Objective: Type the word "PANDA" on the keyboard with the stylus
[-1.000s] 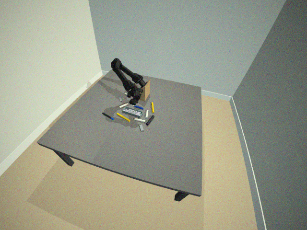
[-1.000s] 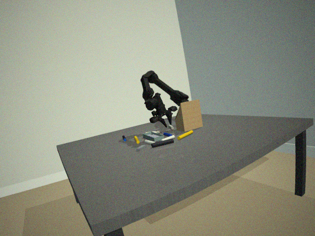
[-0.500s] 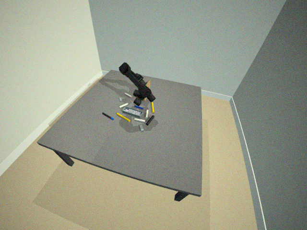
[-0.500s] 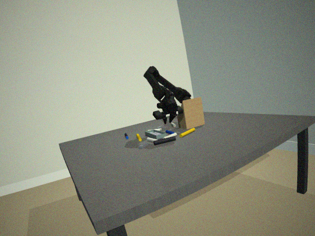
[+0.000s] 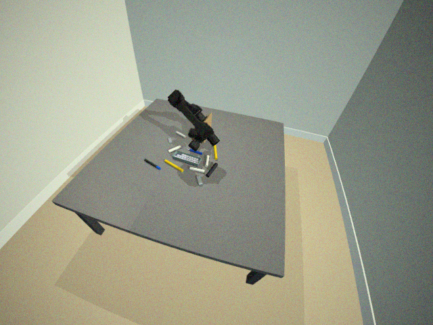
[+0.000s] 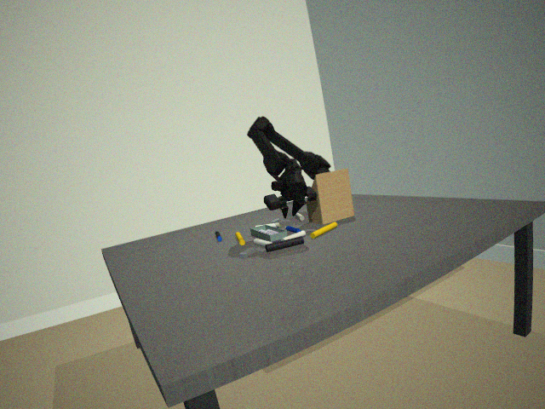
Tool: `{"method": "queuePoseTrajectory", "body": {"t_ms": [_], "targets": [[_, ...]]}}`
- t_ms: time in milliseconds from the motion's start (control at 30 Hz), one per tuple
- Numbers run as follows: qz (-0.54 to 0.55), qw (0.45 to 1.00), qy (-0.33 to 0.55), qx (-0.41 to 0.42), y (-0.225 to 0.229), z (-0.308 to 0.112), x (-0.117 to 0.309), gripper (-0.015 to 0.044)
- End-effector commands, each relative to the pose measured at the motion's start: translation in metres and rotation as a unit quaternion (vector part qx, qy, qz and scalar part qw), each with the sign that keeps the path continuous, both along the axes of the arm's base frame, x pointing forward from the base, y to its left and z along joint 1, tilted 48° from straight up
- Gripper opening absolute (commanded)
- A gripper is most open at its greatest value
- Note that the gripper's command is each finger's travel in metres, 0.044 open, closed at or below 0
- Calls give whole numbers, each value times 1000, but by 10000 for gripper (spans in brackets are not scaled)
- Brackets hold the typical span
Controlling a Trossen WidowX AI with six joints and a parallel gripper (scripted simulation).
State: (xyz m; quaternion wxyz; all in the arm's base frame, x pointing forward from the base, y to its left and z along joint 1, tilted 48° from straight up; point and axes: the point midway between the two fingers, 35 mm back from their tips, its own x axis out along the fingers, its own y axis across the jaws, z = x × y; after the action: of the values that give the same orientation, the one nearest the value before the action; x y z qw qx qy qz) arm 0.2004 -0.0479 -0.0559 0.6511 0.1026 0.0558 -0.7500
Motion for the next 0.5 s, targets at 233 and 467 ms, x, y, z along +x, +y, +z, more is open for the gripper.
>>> {"method": "queuePoseTrajectory", "body": {"t_ms": [233,467], "targets": [[2,1000,2,-1,-8,-7,-1,150],[2,1000,2,-1,-13,-12,-1,150]]}}
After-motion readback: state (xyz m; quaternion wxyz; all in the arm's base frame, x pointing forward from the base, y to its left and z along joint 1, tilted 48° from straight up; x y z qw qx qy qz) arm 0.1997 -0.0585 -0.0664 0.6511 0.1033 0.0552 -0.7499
